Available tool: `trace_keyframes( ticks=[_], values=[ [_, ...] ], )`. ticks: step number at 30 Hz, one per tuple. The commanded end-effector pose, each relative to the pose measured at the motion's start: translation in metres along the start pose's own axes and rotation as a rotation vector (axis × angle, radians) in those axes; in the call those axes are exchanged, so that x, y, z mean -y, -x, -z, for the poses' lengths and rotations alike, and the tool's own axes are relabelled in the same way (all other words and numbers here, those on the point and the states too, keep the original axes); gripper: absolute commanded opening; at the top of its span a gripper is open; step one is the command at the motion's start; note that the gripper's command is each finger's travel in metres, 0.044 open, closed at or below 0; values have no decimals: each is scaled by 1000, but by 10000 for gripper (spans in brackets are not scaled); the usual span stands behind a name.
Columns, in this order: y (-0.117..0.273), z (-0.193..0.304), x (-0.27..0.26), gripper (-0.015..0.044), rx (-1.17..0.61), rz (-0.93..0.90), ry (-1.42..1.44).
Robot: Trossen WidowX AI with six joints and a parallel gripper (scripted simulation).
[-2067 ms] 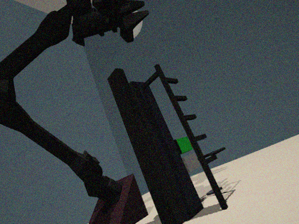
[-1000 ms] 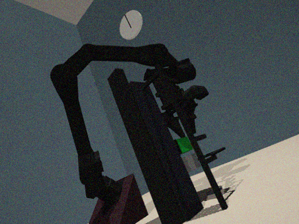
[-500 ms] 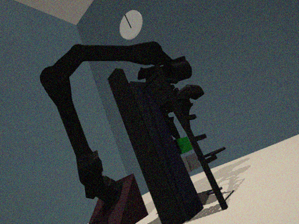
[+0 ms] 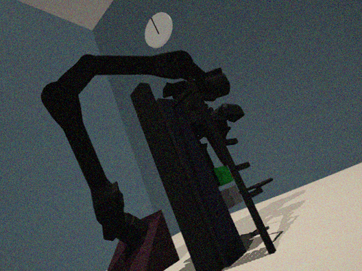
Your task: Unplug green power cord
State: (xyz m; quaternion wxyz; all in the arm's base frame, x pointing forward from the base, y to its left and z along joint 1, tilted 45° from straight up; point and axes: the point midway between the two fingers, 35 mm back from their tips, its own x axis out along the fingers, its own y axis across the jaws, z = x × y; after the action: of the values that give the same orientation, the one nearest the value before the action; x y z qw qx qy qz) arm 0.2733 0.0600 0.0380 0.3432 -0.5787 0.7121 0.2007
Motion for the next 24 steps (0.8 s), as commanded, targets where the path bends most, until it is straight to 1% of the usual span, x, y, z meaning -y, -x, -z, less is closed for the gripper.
trace_keyframes(
  ticks=[1, 6, 10, 18, 24],
  values=[
    [-6, 1, -1, 160, -5, 0, 7],
    [-10, 1, -1, 160, -5, 0, 7],
    [-8, 0, 0, 55, -2, -2, 0],
    [-8, 0, 0, 2, -2, -2, 0],
    [-7, -5, 0, 0, -2, -1, 1]
  ],
)
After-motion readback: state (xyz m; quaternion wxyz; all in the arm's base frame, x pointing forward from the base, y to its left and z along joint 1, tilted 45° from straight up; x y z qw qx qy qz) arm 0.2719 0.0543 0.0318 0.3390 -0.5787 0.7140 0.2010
